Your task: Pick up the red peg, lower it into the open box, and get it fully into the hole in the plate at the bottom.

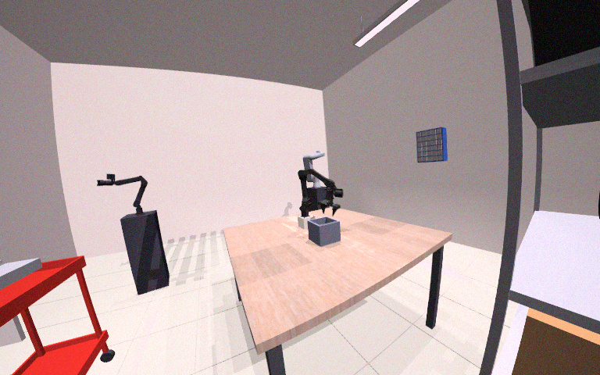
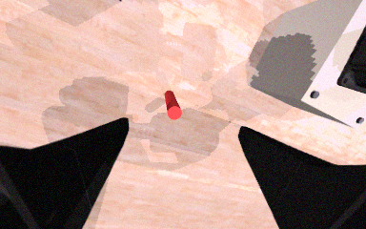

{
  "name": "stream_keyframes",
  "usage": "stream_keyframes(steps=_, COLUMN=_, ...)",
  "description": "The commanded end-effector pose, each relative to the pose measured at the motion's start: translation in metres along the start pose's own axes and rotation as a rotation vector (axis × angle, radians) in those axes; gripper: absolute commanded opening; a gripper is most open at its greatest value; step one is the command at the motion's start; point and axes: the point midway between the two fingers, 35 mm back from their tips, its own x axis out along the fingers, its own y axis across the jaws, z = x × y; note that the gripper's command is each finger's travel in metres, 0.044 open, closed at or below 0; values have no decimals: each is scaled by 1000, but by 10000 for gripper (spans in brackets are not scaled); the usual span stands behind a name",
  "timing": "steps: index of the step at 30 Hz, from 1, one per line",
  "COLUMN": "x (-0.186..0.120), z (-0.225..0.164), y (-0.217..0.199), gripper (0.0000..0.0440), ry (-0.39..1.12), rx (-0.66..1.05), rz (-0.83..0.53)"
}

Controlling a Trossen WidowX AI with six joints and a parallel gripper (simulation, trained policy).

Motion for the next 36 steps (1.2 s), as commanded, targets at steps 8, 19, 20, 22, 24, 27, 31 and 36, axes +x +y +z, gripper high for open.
stream_keyframes(steps=8, x=34, z=5, y=-3, gripper=422, ry=-34, rx=-33, rz=-24)
stream_keyframes(steps=19, x=65, z=8, y=-3, gripper=394, ry=-55, rx=-23, rz=-14)
stream_keyframes(steps=20, x=67, z=7, y=-3, gripper=384, ry=-56, rx=-23, rz=-14)
stream_keyframes(steps=22, x=72, z=6, y=-1, gripper=341, ry=-54, rx=-27, rz=-9)
stream_keyframes(steps=24, x=76, z=4, y=2, gripper=290, ry=-49, rx=-32, rz=-5)
stream_keyframes(steps=27, x=81, z=1, y=5, gripper=216, ry=-42, rx=-45, rz=1)
stream_keyframes(steps=31, x=87, z=-3, y=10, gripper=120, ry=-29, rx=-71, rz=11)
stream_keyframes(steps=36, x=90, z=-8, y=17, gripper=22, ry=-16, rx=-98, rz=28)
